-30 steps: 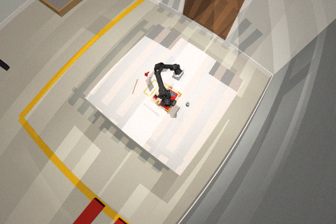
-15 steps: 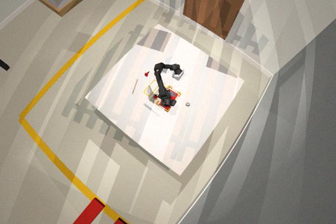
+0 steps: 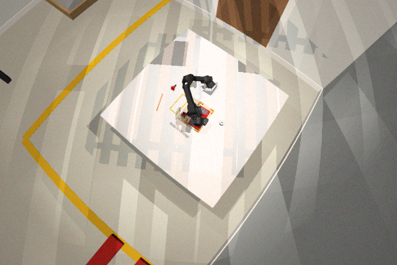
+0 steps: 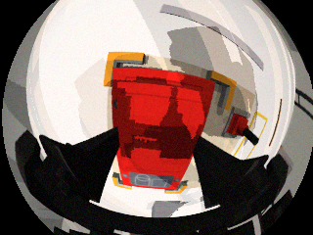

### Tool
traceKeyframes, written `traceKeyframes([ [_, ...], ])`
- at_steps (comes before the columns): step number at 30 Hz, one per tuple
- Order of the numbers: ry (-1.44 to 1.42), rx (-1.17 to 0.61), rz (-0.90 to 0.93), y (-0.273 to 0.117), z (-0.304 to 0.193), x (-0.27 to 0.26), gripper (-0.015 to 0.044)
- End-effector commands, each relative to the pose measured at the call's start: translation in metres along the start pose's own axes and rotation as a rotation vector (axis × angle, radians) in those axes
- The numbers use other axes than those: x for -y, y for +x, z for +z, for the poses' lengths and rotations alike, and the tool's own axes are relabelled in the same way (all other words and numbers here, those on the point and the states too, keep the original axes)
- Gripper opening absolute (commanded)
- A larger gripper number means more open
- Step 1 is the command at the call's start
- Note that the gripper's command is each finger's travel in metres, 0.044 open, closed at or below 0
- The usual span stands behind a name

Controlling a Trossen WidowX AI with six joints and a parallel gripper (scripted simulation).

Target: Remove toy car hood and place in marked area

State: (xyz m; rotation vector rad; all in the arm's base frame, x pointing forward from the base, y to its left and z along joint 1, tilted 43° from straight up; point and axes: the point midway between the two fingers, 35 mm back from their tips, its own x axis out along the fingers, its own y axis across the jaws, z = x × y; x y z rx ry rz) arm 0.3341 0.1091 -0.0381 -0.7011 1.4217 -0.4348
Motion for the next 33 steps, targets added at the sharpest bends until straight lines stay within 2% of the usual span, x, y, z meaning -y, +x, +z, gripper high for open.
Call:
traceKeyframes([
  [1,0.004,-0.001,0.003,-0.003,0.000,0.000,0.0006],
  [33,0.003,-0.001,0.003,-0.024,0.000,0.000,0.0000],
])
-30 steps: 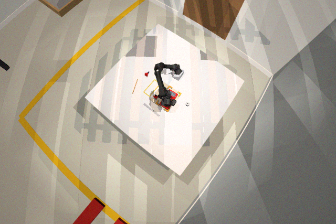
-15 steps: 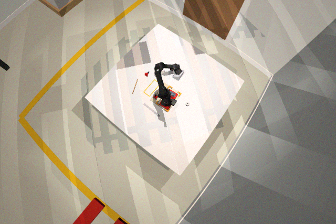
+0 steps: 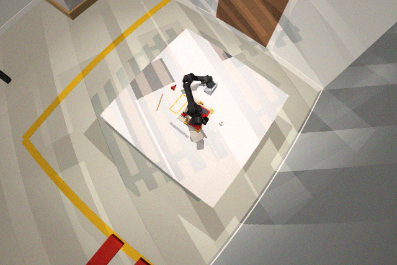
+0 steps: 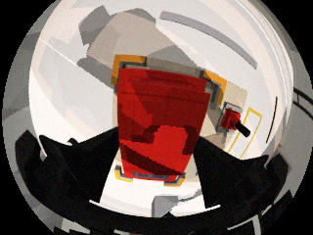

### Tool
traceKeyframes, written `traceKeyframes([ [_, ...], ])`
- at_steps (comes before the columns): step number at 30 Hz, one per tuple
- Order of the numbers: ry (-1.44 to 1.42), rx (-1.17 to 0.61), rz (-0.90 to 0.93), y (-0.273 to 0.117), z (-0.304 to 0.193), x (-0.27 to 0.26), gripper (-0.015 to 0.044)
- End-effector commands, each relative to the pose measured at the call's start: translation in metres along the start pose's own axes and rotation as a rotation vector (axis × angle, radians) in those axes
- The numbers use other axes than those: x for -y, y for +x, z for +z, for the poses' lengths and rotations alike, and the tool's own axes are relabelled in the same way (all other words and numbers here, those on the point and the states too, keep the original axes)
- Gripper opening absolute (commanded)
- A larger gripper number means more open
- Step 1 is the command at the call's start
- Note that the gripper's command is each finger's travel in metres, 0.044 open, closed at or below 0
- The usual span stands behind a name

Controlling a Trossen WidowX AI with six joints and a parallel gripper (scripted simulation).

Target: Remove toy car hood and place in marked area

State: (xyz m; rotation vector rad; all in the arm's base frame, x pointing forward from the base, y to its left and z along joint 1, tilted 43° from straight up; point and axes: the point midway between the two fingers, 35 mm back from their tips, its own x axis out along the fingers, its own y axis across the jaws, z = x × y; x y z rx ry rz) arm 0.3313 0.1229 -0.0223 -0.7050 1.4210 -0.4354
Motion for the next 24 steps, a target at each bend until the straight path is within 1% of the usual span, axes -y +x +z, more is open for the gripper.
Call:
traceKeyframes([
  [1,0.005,-0.002,0.006,-0.004,0.000,-0.001,0.0000],
  [11,0.004,-0.002,0.007,-0.048,0.000,-0.001,0.0000],
  [14,0.000,0.003,0.004,-0.043,0.001,0.003,0.0000],
  [24,-0.002,0.002,0.014,-0.048,0.000,0.064,0.0000],
])
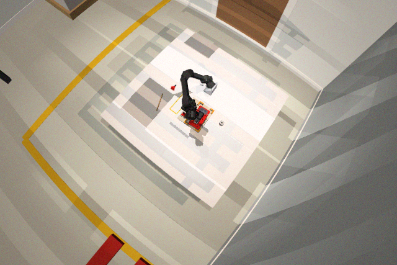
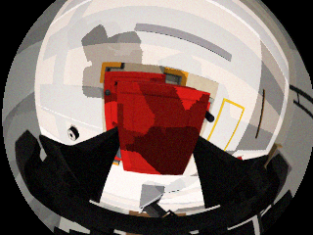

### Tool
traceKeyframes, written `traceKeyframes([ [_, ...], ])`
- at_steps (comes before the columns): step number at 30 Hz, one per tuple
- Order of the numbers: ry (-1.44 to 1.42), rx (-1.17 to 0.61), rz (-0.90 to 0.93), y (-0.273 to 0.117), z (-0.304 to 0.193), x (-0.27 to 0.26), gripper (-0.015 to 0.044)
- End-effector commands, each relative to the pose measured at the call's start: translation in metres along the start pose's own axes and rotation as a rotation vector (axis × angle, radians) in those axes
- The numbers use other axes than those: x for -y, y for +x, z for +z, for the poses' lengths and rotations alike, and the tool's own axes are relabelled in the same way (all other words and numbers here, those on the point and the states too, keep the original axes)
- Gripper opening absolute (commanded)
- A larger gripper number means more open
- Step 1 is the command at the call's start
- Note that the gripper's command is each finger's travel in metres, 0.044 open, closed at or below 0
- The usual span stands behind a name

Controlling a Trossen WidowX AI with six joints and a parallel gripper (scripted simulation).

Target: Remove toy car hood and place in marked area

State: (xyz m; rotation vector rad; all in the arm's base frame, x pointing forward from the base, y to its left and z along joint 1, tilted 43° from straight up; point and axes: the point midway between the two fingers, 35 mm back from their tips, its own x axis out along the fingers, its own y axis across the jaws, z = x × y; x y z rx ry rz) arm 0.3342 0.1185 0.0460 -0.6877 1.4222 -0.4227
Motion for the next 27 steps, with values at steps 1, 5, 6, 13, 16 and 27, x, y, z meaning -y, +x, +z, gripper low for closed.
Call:
traceKeyframes([
  [1,-0.007,-0.001,-0.005,-0.001,-0.003,0.020,0.0000],
  [5,-0.007,-0.001,-0.003,-0.003,-0.006,0.044,0.0000],
  [6,-0.007,-0.001,-0.003,-0.003,-0.007,0.050,0.0000],
  [13,-0.006,-0.002,-0.005,-0.005,-0.019,0.091,0.0000],
  [16,-0.006,-0.003,-0.007,-0.005,-0.025,0.108,0.0000],
  [27,-0.003,-0.007,-0.020,-0.005,-0.055,0.164,0.0000],
])
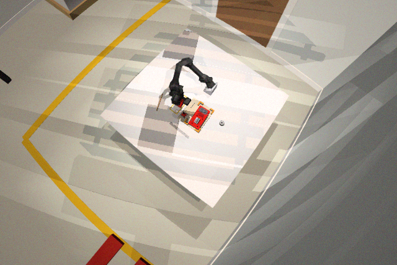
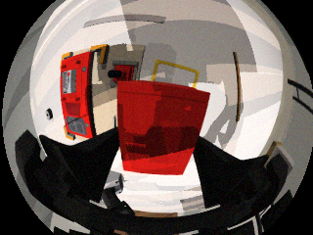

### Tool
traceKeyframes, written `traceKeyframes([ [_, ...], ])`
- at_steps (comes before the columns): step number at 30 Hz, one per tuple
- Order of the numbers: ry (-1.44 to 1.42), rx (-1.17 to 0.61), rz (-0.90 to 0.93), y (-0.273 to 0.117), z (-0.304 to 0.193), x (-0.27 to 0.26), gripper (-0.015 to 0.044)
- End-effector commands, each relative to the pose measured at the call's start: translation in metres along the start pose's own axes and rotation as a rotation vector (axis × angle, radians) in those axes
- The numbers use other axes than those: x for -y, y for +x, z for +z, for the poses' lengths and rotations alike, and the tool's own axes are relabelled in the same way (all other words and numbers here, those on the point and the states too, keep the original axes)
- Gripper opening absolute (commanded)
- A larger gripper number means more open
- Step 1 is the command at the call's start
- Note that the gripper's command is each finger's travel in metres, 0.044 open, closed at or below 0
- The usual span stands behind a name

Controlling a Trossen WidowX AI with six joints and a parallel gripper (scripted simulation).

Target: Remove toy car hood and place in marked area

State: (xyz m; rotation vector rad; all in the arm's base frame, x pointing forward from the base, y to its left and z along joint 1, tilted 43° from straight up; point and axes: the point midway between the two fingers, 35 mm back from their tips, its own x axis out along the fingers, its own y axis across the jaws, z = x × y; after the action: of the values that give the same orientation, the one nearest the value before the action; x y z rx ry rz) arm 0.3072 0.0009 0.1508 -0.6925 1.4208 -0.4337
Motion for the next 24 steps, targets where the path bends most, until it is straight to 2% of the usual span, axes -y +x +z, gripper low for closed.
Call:
traceKeyframes([
  [1,-0.006,-0.005,-0.011,0.001,-0.011,0.015,0.0000],
  [24,-0.006,-0.005,-0.010,0.018,-0.011,0.018,0.0000],
])
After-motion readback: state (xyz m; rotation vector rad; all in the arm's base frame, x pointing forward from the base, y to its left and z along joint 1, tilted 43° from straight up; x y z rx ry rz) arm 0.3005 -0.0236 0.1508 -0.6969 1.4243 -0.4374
